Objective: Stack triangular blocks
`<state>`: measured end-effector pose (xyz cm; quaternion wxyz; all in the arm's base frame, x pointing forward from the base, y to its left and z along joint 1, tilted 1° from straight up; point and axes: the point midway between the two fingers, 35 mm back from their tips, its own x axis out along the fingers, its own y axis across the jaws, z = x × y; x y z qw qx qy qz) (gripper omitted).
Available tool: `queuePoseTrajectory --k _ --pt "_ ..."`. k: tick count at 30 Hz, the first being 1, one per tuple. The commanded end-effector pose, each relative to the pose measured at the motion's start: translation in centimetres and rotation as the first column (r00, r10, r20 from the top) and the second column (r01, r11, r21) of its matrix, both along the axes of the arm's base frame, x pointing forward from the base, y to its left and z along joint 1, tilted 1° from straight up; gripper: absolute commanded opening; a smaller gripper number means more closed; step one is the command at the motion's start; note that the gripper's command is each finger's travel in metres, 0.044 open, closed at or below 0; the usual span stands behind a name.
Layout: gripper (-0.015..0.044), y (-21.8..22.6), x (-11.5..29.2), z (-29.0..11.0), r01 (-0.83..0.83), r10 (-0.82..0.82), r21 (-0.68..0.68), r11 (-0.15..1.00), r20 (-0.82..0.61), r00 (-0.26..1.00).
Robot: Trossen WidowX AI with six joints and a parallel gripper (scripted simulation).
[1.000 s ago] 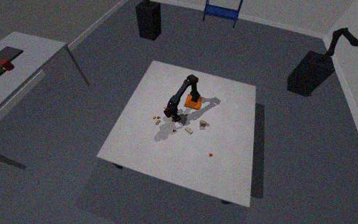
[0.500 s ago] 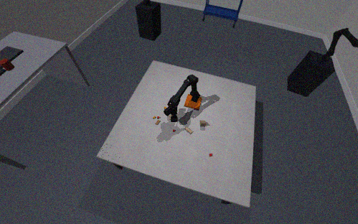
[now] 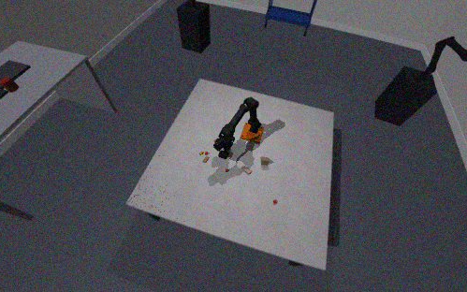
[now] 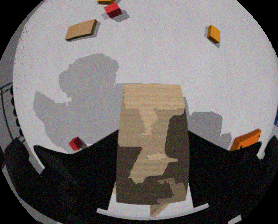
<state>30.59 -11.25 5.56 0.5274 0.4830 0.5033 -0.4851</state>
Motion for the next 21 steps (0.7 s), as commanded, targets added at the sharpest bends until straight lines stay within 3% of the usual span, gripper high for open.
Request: queuePoseTrajectory --k 1,11,21 --pt "0.0 -0.08 -0.02 0.02 0.122 -0.122 -0.002 0.993 0.003 0.993" --pt "0.0 -0.08 -0.06 0.02 0.361 -0.361 0.005 0.933 0.009 0.933" --pt "0.0 -0.08 -0.06 0.02 0.365 -0.365 0.005 0.931 0.009 0.931"
